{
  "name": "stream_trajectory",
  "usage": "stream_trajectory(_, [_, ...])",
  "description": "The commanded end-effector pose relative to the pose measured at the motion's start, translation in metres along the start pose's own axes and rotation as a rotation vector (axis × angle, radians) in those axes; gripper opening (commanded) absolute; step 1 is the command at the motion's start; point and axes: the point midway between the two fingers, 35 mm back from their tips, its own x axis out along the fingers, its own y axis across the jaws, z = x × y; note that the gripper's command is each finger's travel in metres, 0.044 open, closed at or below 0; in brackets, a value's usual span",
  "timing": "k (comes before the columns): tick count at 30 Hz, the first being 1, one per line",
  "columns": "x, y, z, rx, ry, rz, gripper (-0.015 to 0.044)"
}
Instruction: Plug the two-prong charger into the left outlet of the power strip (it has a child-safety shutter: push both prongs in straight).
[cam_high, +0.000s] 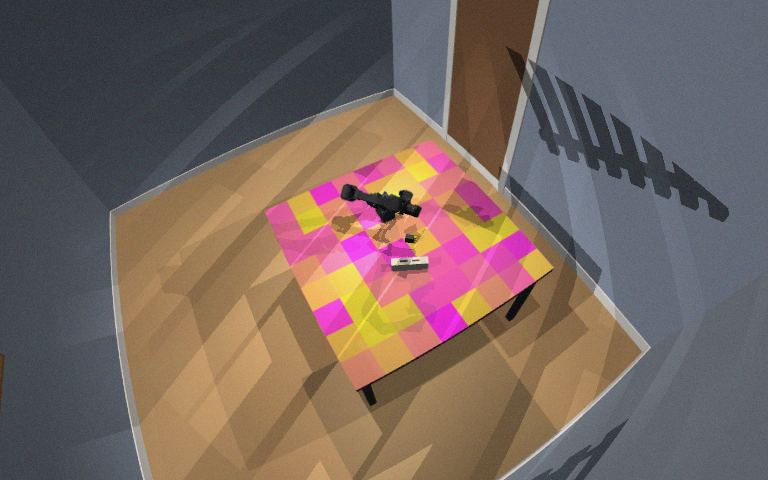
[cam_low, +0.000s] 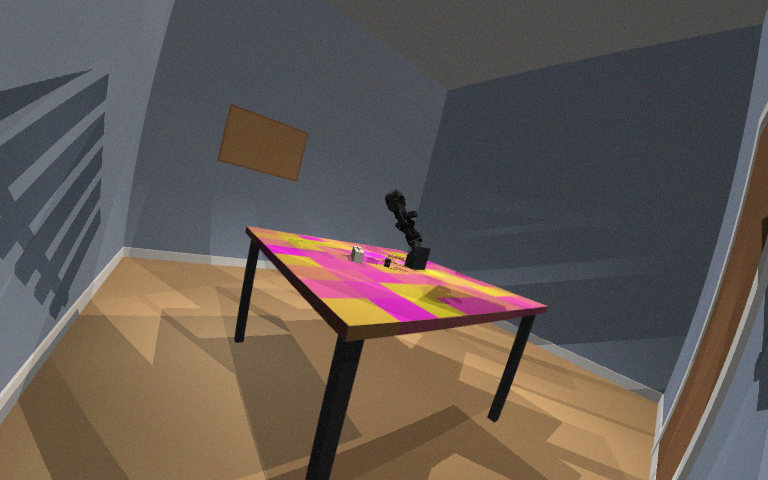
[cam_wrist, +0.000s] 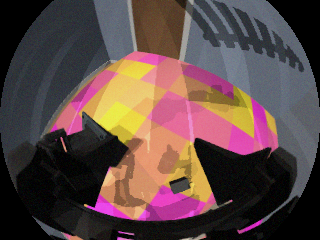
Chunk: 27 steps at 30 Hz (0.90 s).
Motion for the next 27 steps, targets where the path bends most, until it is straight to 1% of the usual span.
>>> stream_trajectory(1, [0.006,-0.006,-0.009,0.095,0.058,0.002,0.044])
stream_trajectory(14, [0.017,-0.025,-0.041,0.423,0.257,-0.056,0.044])
stream_trajectory(27, [0.024,-0.042,-0.073,0.739,0.442,-0.181,0.044])
